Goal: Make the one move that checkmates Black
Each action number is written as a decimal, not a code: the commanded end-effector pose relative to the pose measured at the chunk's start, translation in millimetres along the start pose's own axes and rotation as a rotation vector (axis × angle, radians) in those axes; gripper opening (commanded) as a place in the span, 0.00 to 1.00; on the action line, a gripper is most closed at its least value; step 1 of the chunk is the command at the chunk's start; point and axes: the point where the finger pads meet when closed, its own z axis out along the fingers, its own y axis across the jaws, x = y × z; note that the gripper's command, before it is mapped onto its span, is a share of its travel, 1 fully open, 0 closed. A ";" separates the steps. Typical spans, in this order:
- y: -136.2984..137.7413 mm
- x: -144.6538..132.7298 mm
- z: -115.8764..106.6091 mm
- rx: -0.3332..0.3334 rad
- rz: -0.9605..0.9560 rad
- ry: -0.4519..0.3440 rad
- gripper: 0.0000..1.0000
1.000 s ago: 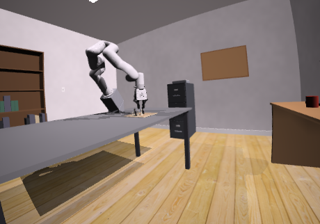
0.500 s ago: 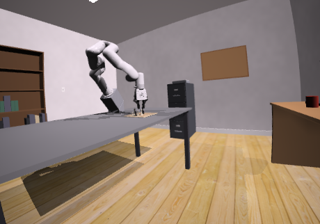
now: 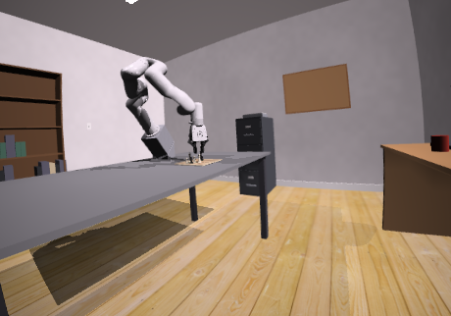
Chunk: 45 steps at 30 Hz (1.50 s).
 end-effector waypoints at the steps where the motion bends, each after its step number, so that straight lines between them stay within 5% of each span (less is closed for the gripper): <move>1: 0.6 -1.1 -1.1 -0.002 0.001 -0.002 0.42; 45: 0.7 -1.2 38.0 -0.002 0.001 -0.002 0.42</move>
